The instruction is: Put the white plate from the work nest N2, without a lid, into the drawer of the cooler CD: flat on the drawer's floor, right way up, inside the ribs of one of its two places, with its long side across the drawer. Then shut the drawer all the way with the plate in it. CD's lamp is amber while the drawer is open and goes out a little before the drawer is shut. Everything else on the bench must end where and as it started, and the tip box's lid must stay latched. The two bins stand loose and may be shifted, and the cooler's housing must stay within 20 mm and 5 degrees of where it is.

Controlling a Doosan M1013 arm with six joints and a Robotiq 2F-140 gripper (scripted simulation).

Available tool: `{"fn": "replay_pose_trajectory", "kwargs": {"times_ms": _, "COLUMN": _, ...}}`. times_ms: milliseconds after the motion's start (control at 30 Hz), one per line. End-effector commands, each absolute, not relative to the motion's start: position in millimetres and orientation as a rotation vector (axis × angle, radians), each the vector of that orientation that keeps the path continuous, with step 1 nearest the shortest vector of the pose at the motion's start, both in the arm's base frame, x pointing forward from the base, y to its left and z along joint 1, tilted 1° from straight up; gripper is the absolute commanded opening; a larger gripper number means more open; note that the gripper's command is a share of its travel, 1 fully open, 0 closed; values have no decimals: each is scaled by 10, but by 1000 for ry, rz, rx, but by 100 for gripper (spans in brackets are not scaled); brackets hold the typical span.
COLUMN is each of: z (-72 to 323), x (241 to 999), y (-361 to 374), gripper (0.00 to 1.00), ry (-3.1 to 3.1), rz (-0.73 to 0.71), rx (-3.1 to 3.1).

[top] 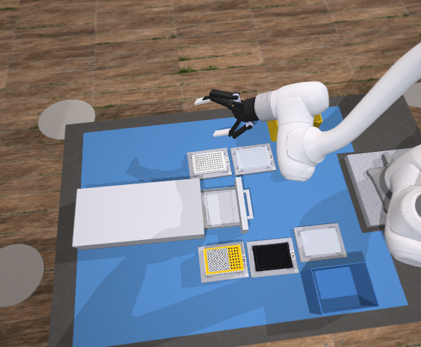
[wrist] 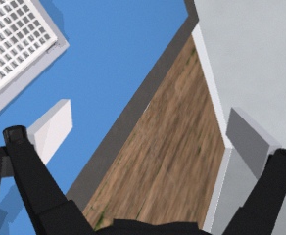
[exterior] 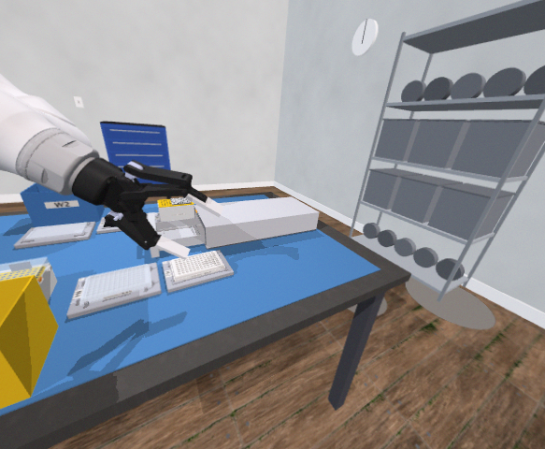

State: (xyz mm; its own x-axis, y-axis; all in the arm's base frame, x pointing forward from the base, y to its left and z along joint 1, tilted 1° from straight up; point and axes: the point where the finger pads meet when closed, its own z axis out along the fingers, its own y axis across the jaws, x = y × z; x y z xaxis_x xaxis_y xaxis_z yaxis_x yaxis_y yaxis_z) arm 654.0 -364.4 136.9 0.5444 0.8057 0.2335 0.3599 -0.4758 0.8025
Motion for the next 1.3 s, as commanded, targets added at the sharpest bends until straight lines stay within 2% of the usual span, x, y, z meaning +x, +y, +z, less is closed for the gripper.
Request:
{"fn": "replay_pose_trajectory", "kwargs": {"times_ms": 0, "z": 1370, "x": 6540, "y": -3644, "gripper": 100, "ry": 937, "rz": 797, "rx": 2066}}
{"fn": "replay_pose_trajectory", "kwargs": {"times_ms": 533, "z": 1370, "x": 6540, "y": -3644, "gripper": 100, "ry": 937, "rz": 797, "rx": 2066}}
{"fn": "replay_pose_trajectory", "kwargs": {"times_ms": 567, "z": 1364, "x": 6525, "y": -3596, "gripper": 0, "ry": 917, "rz": 789, "rx": 2099}}
{"fn": "replay_pose_trajectory", "kwargs": {"times_ms": 1267, "z": 1411, "x": 6159, "y": -2740, "gripper": 0, "ry": 494, "rz": 587, "rx": 2640}}
